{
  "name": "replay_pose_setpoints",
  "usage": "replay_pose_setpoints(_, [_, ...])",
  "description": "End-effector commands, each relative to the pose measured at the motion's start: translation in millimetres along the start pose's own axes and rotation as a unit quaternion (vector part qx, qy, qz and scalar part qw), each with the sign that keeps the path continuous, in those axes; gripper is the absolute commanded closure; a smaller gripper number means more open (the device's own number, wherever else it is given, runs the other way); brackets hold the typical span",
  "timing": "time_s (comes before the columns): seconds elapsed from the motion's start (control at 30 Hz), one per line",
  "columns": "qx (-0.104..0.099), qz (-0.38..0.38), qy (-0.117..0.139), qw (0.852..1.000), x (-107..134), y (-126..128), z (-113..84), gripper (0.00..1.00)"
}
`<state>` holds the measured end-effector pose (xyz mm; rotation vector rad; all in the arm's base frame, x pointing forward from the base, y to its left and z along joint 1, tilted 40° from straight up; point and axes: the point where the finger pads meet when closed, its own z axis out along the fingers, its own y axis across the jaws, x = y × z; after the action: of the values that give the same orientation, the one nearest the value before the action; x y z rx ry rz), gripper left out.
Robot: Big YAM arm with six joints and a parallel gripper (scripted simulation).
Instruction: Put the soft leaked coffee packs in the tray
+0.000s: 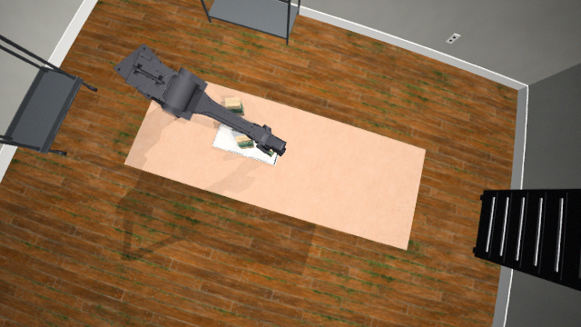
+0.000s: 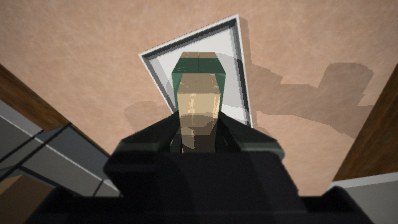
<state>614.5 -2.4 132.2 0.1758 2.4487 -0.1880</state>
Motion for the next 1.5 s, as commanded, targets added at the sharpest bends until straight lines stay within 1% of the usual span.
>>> replay_pose_setpoints(0.0, [0.0, -0.002, -0.01, 1.0, -10.8, -4.3, -4.3, 0.75])
replay_pose_setpoints(0.3, [0.0, -0.002, -0.01, 1.0, -10.8, -4.3, -4.3, 0.75])
replay_pose_setpoints(0.33, [0.0, -0.002, -0.01, 1.0, -10.8, -4.3, -4.3, 0.22])
replay_pose_setpoints(1.47, [0.0, -0.002, -0.01, 1.0, -10.8, -4.3, -4.3, 0.22])
